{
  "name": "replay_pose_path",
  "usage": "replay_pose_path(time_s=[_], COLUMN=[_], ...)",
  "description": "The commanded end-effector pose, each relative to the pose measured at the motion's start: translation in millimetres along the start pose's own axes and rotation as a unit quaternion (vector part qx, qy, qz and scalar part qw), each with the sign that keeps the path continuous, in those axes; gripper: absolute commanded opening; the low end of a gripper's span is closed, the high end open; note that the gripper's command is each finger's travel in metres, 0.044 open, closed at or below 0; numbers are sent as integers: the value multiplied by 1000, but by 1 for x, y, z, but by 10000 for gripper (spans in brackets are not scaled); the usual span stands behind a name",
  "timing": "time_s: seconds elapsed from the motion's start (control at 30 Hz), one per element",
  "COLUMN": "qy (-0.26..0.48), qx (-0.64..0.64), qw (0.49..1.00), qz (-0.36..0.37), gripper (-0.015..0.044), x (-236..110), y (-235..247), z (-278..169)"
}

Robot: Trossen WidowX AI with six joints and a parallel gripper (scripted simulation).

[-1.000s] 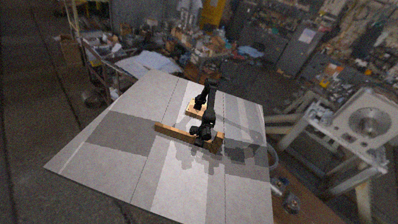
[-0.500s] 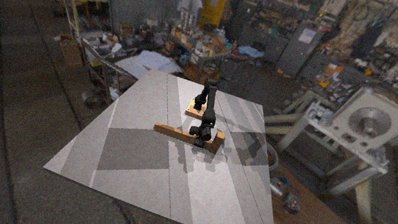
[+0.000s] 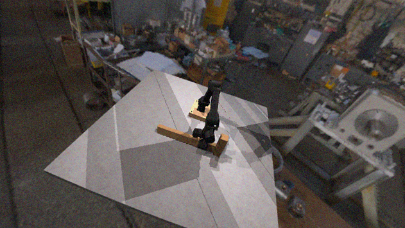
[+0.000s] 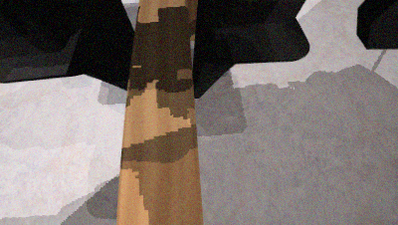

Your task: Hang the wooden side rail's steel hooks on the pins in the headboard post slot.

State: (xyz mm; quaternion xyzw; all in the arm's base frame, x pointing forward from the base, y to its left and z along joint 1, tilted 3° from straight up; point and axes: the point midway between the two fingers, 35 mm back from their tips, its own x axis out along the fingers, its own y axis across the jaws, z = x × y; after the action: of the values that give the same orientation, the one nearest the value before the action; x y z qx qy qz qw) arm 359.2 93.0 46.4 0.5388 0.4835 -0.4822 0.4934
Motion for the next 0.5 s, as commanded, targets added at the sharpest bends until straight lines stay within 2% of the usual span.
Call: replay_pose_path(time_s=[0.0,0.33,0.47], qy=[0,0,1], qx=[0,0,0], qw=[1000,1000,1000], qz=[0,0,1], gripper=[53,315,420], x=[0,0,-21], y=[0,0,1], z=[0,0,0])
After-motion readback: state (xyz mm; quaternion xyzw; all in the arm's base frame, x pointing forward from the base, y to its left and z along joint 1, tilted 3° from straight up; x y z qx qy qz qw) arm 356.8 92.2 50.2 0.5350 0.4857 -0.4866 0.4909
